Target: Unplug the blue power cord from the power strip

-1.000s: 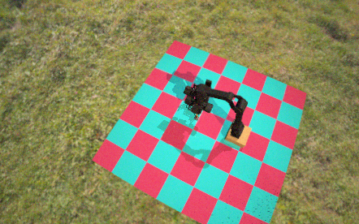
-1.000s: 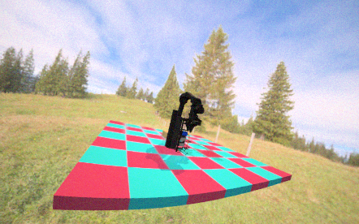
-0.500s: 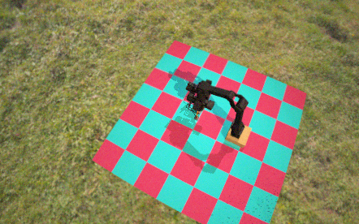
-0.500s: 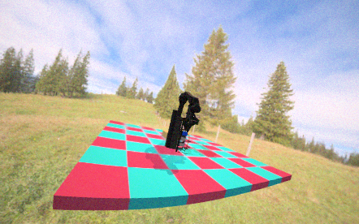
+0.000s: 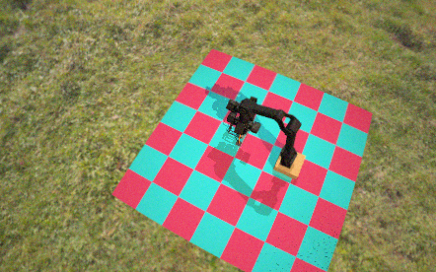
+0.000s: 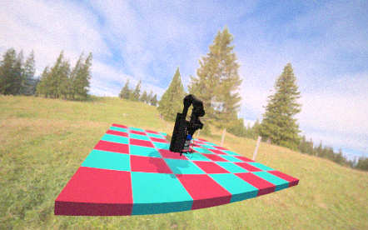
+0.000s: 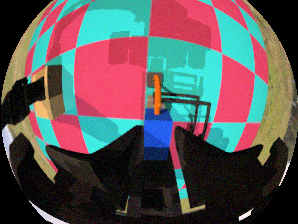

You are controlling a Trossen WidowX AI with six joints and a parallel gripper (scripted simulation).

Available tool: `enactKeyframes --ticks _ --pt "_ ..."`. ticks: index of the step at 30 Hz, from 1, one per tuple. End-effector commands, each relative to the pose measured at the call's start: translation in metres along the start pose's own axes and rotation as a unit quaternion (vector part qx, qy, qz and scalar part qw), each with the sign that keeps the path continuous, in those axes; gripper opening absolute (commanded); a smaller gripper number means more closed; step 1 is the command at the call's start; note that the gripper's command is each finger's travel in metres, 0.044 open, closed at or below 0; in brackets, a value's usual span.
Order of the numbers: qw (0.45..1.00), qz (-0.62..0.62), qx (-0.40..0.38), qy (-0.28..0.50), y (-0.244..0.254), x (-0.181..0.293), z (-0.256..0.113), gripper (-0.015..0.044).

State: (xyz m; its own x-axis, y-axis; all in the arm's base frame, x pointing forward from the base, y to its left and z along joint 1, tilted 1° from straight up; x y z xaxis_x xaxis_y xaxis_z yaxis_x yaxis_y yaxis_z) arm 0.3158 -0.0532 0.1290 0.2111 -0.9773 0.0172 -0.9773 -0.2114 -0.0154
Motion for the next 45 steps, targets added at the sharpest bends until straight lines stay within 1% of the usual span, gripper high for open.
enactKeyframes --ticks 1,4,12,45 --pt "1.0 0.0 0.0 0.0 0.0 0.0 0.0 0.0134" --pt "1.0 0.0 0.0 0.0 0.0 0.0 0.0 0.0055" --pt "1.0 0.0 0.0 0.0 0.0 0.0 0.0 0.0002" --pt "1.0 -0.001 0.0 -0.002 -0.013 -0.049 0.0 0.0"
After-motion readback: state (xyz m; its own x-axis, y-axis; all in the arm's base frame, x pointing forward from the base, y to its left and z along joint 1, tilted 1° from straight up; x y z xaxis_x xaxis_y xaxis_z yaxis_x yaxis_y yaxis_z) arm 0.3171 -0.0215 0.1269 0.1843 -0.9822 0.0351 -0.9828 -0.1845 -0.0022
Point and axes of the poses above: the point midway between the two fingers, 35 mm back from their tips, its own z axis out along the fingers, its own y axis across the jaws, x = y × z, the point moved 2 cm from there along -z, back along the fingers, and after that the axes turned 13 degrees about -z, right-handed, at the moved point
